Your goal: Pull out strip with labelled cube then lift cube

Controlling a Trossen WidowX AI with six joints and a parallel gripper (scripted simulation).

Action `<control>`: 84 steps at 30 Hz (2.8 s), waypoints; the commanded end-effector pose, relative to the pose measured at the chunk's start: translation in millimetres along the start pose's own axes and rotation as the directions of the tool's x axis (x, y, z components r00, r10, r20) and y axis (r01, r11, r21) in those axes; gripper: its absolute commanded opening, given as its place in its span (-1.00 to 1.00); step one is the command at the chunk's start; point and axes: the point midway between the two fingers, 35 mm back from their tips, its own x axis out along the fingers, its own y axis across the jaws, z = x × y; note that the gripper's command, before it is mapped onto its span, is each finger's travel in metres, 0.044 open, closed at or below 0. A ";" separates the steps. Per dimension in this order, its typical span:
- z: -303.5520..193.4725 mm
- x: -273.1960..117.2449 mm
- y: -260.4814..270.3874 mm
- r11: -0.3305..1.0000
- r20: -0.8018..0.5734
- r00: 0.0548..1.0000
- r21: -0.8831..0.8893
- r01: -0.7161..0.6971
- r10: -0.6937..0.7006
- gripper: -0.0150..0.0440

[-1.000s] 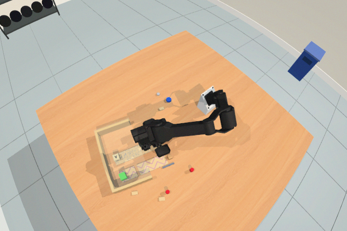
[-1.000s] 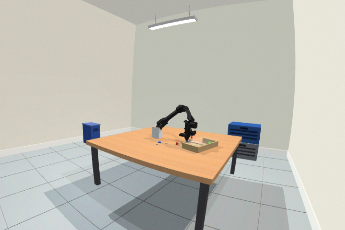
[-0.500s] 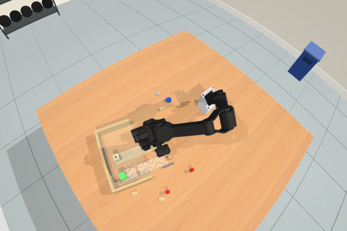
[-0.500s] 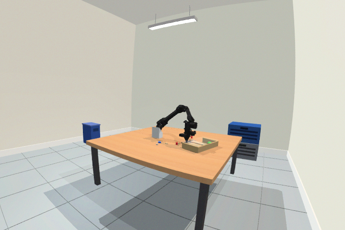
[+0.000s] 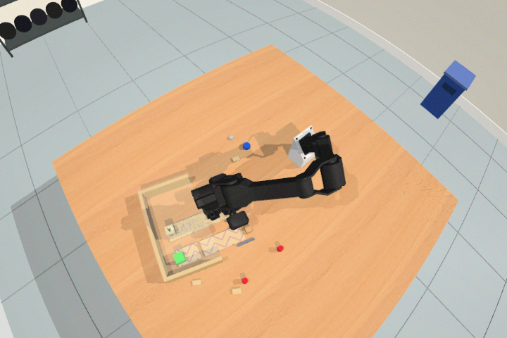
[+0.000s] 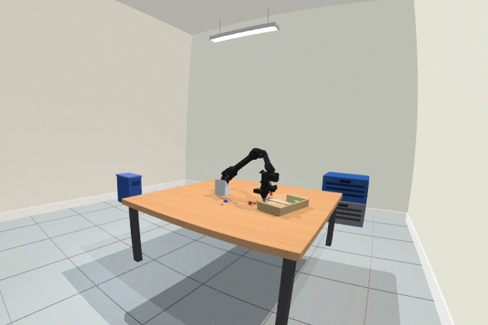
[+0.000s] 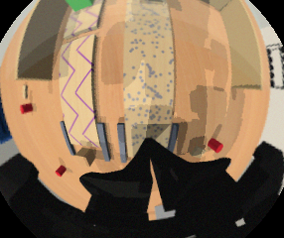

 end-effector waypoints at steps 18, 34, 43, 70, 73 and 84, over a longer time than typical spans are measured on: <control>0.4 3.1 0.3 1.000 -0.001 1.000 0.005 -0.004 0.004 -0.49; 1.3 4.7 0.6 1.000 -0.001 1.000 0.005 -0.004 0.004 -0.49; 2.3 5.6 1.0 1.000 -0.001 1.000 0.005 -0.004 0.004 -0.49; -29.5 6.4 1.5 1.000 -0.002 1.000 0.006 -0.004 0.004 -0.49; -33.9 6.4 1.6 1.000 -0.003 1.000 0.007 -0.004 0.004 -0.49; -50.0 6.5 2.0 1.000 -0.003 1.000 0.007 -0.004 0.004 -0.49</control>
